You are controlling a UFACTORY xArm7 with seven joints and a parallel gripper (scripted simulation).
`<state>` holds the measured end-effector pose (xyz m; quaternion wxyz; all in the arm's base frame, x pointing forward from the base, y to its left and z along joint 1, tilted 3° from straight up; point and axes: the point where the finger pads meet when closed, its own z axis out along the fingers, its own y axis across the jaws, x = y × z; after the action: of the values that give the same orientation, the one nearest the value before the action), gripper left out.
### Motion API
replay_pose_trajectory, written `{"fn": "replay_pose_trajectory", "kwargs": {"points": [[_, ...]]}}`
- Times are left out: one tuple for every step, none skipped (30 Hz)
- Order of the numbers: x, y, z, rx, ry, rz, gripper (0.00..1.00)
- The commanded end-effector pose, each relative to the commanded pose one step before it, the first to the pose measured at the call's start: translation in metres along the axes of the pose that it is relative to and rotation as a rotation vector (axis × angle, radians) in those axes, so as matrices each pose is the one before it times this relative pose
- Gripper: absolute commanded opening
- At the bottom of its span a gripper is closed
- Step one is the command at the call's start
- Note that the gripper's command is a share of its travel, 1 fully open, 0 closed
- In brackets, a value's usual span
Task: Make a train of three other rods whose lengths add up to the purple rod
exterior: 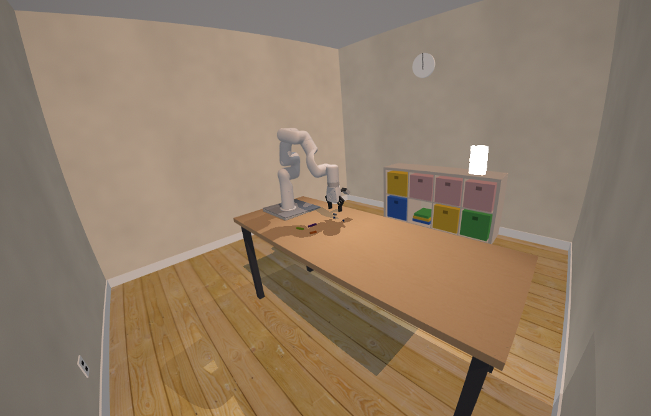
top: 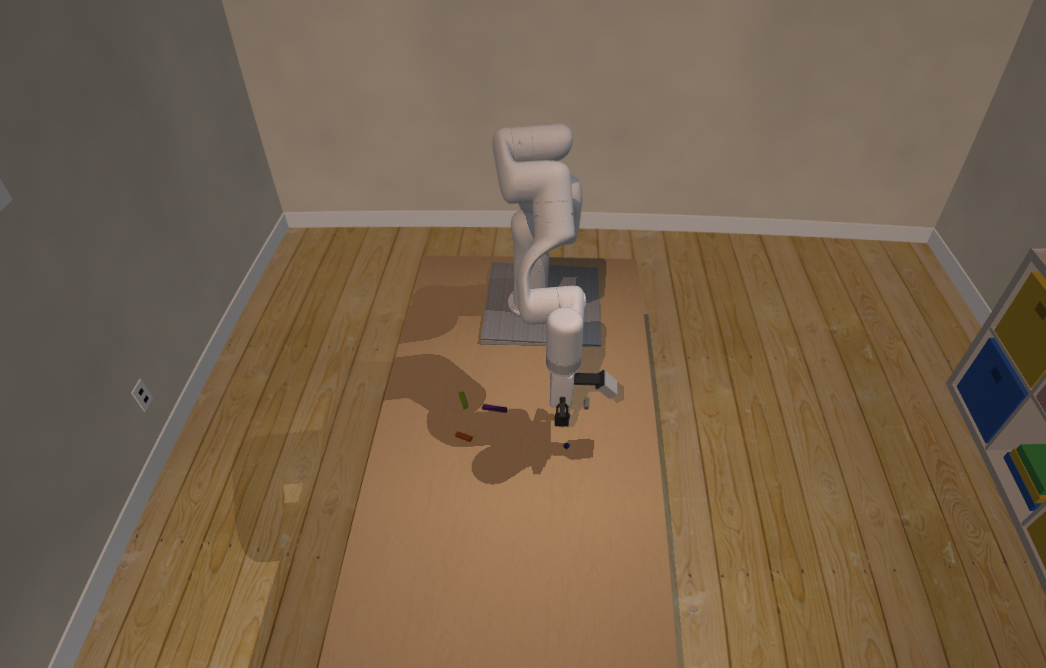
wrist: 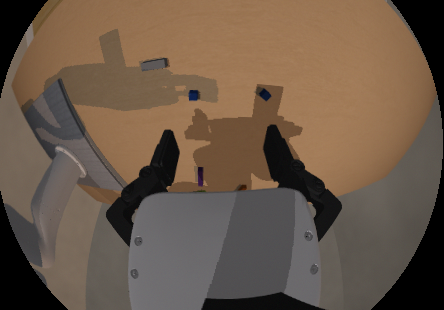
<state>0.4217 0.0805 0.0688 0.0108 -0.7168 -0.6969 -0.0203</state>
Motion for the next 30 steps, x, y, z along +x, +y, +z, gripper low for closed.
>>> {"fn": "replay_pose_trajectory", "kwargs": {"points": [[0.00026,0.00152,-0.00144,-0.00417,0.00073,0.00003,1.00],[0.00000,0.00000,0.00000,0.00000,0.00000,0.00000,1.00],[0.00000,0.00000,0.00000,0.00000,0.00000,0.00000,1.00],[0.00000,0.00000,0.00000,0.00000,0.00000,0.00000,1.00],[0.00000,0.00000,0.00000,0.00000,0.00000,0.00000,1.00],[0.00000,0.00000,0.00000,0.00000,0.00000,0.00000,1.00],[0.00000,0.00000,0.00000,0.00000,0.00000,0.00000,1.00],[0.00000,0.00000,0.00000,0.00000,0.00000,0.00000,1.00],[0.00000,0.00000,0.00000,0.00000,0.00000,0.00000,1.00],[0.00000,0.00000,0.00000,0.00000,0.00000,0.00000,1.00],[0.00000,0.00000,0.00000,0.00000,0.00000,0.00000,1.00],[0.00000,0.00000,0.00000,0.00000,0.00000,0.00000,1.00],[0.00000,0.00000,0.00000,0.00000,0.00000,0.00000,1.00],[0.00000,0.00000,0.00000,0.00000,0.00000,0.00000,1.00],[0.00000,0.00000,0.00000,0.00000,0.00000,0.00000,1.00],[0.00020,-0.00037,-0.00011,0.00001,-0.00001,0.00119,1.00],[0.00111,-0.00210,-0.00064,0.00003,-0.00004,0.00671,1.00],[0.00219,-0.00436,-0.00127,0.00004,-0.00012,0.01381,1.00],[0.00286,-0.00618,-0.00169,0.00003,-0.00026,0.01932,1.00],[0.00286,-0.00693,-0.00176,-0.00001,-0.00040,0.02136,1.00],[0.00229,-0.00635,-0.00148,-0.00006,-0.00047,0.01931,1.00],[0.00146,-0.00458,-0.00100,-0.00008,-0.00040,0.01380,1.00],[0.00065,-0.00224,-0.00047,-0.00005,-0.00021,0.00671,1.00],[0.00011,-0.00040,-0.00008,-0.00001,-0.00004,0.00119,1.00],[0.00000,0.00000,0.00000,0.00000,0.00000,0.00000,1.00],[0.00000,0.00000,0.00000,0.00000,0.00000,0.00000,1.00],[0.00000,0.00000,0.00000,0.00000,0.00000,0.00000,0.24],[0.00000,0.00000,0.00000,0.00000,0.00000,0.00000,0.24],[0.00000,0.00000,0.00000,0.00000,0.00000,0.00000,0.24],[0.00000,0.00000,0.00000,0.00000,0.00000,0.00000,0.24]]}}
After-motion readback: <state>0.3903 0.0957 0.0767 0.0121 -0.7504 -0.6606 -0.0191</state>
